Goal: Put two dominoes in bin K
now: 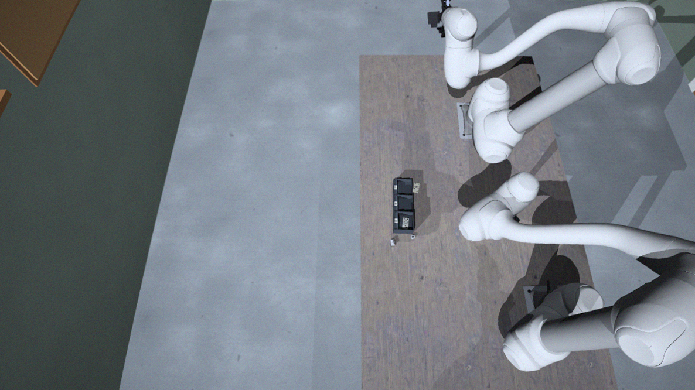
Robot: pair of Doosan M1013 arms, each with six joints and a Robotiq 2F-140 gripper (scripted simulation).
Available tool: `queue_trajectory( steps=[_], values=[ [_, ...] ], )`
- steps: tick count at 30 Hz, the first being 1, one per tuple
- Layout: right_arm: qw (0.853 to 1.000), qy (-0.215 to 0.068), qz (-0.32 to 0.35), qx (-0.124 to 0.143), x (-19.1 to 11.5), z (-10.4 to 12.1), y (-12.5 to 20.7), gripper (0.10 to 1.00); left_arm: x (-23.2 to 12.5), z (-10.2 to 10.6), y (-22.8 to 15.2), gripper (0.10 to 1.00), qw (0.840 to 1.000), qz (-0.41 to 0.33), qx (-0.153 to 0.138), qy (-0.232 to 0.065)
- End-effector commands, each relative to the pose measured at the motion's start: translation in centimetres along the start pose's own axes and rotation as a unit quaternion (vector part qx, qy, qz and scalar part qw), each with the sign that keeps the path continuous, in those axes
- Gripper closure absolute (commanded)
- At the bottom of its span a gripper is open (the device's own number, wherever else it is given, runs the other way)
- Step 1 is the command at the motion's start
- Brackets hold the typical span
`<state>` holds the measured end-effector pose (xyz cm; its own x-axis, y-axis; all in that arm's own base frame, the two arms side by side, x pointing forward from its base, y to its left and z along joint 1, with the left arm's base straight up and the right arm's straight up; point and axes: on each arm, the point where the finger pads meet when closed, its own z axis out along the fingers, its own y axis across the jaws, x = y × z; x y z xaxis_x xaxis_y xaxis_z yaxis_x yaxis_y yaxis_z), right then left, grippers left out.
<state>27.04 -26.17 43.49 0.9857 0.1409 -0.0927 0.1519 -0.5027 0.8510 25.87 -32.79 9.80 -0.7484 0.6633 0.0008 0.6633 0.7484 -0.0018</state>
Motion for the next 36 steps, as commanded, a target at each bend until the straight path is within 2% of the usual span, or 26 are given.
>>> queue_trajectory(
  steps=[1,4,18,20,36],
  values=[
    [1.0,0.001,-0.002,-0.002,-0.1,0.0,0.1,0.098,-0.1,-0.8,0.0,0.885,1.0,0.004,-0.002,-0.002],
    [1.0,0.001,-0.002,-0.002,-0.1,0.0,0.1,0.098,0.1,-0.7,0.1,0.885,1.0,0.004,-0.002,-0.001],
    [1.0,0.001,-0.002,-0.002,-0.1,0.0,0.1,0.098,-7.4,-0.6,4.4,0.885,1.0,0.003,-0.002,0.001],
    [1.0,0.001,-0.002,-0.002,-0.1,0.0,0.1,0.098,-7.4,-0.6,4.4,0.885,1.0,0.003,-0.002,0.001],
    [1.0,0.001,-0.002,-0.002,-0.1,0.0,0.1,0.098,-15.1,-0.6,9.0,0.885,1.0,0.003,-0.002,0.001]
  ],
)
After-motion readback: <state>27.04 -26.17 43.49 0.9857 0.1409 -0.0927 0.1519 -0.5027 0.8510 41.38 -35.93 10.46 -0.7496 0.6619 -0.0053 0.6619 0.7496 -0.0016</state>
